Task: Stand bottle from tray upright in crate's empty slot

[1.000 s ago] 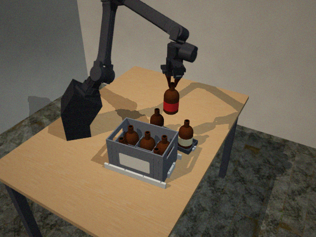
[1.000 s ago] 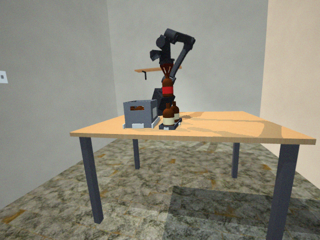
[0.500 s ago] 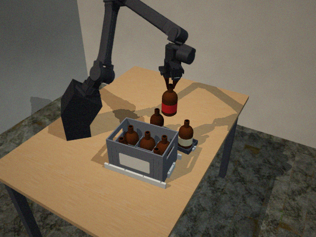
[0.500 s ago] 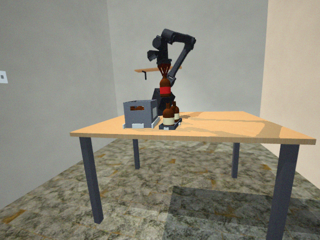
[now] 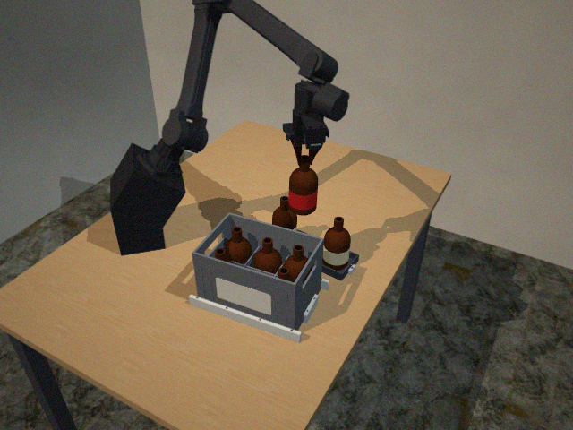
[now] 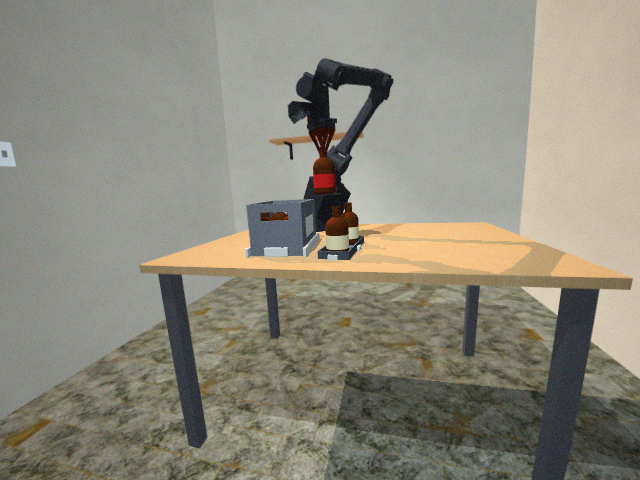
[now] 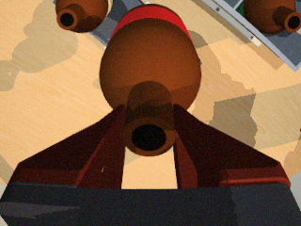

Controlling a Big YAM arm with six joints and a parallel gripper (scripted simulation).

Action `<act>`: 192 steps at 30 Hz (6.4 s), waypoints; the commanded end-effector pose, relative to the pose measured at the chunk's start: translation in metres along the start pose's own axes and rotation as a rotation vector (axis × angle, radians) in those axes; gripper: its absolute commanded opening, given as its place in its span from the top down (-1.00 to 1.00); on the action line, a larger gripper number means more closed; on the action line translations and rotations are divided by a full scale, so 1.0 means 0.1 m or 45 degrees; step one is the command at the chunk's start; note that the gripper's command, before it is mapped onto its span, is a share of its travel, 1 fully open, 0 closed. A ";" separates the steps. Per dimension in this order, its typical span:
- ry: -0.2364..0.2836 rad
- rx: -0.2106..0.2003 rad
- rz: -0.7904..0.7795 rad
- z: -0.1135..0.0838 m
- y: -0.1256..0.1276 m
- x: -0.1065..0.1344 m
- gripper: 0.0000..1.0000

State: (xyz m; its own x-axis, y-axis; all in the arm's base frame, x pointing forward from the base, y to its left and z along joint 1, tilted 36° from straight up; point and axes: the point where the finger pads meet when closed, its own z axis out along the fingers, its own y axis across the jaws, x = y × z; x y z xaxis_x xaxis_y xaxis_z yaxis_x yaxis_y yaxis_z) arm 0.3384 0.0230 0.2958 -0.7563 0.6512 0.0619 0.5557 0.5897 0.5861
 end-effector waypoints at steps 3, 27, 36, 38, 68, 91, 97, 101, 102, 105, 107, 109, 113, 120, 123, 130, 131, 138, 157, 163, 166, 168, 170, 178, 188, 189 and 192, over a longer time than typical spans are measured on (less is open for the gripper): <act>-0.008 0.004 -0.004 -0.04 -0.12 -0.14 1.00; -0.005 0.004 0.000 -0.04 -0.46 -0.45 1.00; -0.032 -0.006 -0.020 -0.13 -0.55 -0.67 1.00; -0.039 -0.009 -0.025 -0.15 -0.56 -0.72 1.00; -0.068 -0.010 -0.044 -0.19 -1.03 -1.26 1.00; -0.074 -0.006 -0.046 -0.20 -1.29 -1.52 1.00; -0.082 -0.006 -0.052 -0.23 -1.31 -1.53 1.00; -0.072 -0.005 -0.045 -0.20 -1.36 -1.58 1.00; -0.073 -0.005 -0.045 -0.20 -1.36 -1.58 1.00; -0.074 -0.005 -0.046 -0.20 -1.38 -1.60 1.00; -0.073 -0.004 -0.045 -0.20 -1.39 -1.61 1.00; -0.081 -0.005 -0.051 -0.22 -1.38 -1.61 1.00; -0.079 -0.004 -0.049 -0.22 -1.40 -1.62 1.00; -0.082 -0.004 -0.052 -0.22 -1.41 -1.64 1.00; -0.076 -0.004 -0.047 -0.21 -1.42 -1.64 1.00; -0.082 -0.004 -0.052 -0.23 -1.42 -1.64 1.00; -0.082 -0.004 -0.051 -0.22 -1.42 -1.64 1.00; -0.080 -0.004 -0.050 -0.22 -1.42 -1.64 1.00; -0.080 -0.004 -0.050 -0.22 -1.42 -1.64 1.00; -0.080 -0.004 -0.050 -0.22 -1.42 -1.64 1.00; -0.080 -0.004 -0.050 -0.22 -1.42 -1.64 1.00; -0.080 -0.004 -0.050 -0.22 -1.42 -1.64 1.00; -0.080 -0.004 -0.050 -0.22 -1.42 -1.64 1.00; -0.077 -0.004 -0.048 -0.20 -1.44 -1.66 1.00; -0.076 -0.003 -0.047 -0.19 -1.47 -1.68 1.00; -0.078 -0.003 -0.048 -0.19 -1.47 -1.68 1.00; -0.079 -0.003 -0.049 -0.20 -1.48 -1.69 1.00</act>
State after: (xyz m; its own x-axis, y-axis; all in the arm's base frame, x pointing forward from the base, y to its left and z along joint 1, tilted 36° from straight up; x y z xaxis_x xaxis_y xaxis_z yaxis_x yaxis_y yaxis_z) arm 0.3624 -0.1549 0.1909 -0.7628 0.6420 0.0773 0.5569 0.5916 0.5829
